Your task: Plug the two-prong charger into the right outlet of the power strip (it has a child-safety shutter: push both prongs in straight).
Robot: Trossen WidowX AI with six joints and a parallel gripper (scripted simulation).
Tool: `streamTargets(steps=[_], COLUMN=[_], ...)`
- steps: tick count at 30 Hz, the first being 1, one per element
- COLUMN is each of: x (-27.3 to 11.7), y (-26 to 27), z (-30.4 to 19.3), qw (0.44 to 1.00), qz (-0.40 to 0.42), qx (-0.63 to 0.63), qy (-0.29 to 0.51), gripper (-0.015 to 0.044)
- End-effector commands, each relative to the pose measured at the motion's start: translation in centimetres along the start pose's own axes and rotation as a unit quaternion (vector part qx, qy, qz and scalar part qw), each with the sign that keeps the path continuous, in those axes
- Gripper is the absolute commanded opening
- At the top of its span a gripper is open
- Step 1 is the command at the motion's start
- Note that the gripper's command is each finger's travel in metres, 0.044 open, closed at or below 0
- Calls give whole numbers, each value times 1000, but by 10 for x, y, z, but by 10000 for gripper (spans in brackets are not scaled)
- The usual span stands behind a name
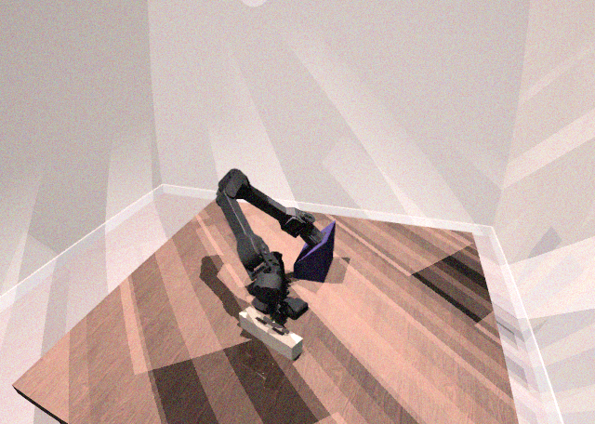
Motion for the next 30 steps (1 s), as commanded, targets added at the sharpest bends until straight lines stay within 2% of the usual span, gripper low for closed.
streamTargets(steps=[1, 30], x=[0, 0], y=[0, -1], z=[1, 8], qw=[1000, 1000], qz=[-2, -2], qx=[-5, -4], qy=[0, 0], gripper=[0, 0])
Point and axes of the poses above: the point midway between the two fingers, 35 mm back from their tips, its own x axis out along the fingers, its own y axis across the jaws, z = x × y, the point moved 5 cm from there along -x, back along the fingers, and after that the axes turned 6 degrees about -x, right-handed, at the moved point
